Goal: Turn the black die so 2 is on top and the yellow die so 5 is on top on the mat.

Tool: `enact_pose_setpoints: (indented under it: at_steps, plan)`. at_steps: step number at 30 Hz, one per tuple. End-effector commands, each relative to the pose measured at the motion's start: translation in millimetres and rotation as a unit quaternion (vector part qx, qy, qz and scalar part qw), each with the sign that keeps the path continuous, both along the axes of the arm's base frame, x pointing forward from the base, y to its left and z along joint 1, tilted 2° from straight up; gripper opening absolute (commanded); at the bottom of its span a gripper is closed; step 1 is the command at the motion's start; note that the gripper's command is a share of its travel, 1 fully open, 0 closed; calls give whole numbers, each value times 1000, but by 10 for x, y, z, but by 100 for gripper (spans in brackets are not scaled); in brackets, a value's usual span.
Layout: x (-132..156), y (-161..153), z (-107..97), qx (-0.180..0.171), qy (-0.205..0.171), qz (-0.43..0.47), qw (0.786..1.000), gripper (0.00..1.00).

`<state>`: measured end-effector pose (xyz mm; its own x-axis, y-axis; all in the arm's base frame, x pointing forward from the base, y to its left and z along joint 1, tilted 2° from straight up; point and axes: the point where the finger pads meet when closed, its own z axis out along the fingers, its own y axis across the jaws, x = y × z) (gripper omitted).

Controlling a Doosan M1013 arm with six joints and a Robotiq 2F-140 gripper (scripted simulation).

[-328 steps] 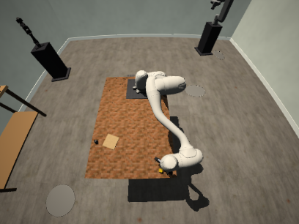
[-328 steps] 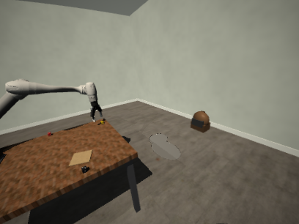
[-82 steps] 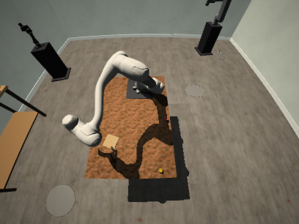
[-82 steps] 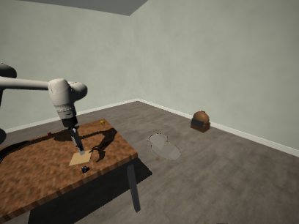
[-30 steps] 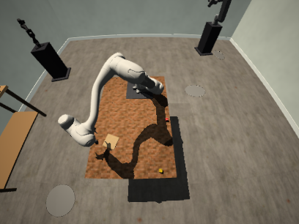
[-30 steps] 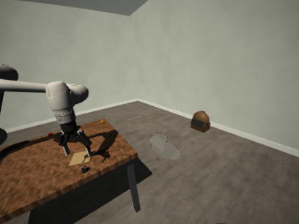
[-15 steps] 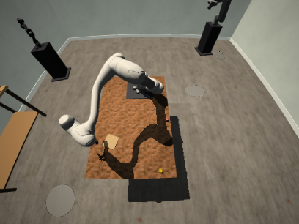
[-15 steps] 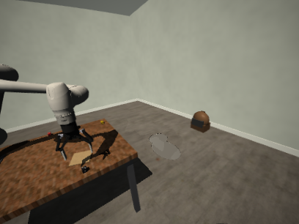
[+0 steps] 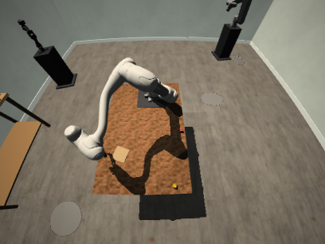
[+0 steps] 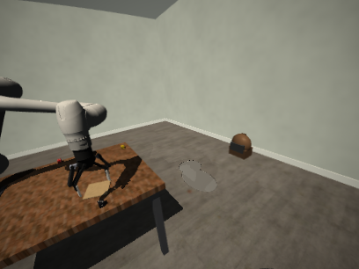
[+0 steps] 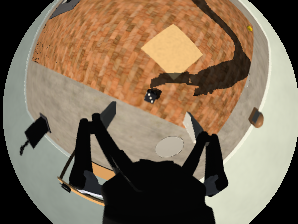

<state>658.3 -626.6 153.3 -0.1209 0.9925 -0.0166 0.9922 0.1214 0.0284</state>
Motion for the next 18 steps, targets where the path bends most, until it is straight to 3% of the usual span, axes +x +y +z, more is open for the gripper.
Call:
enact_pose_setpoints:
  at_steps: [1,3,4,8,18]
  plan:
    - [0,0,-13,0,-2,79,997,100]
    - [0,0,-13,0,-2,79,997,100]
    - [1,0,-23,-2,-1,129,992,100]
    - [1,0,-33,-3,-1,177,984,100]
    - [3,0,-70,-9,1,347,938,100]
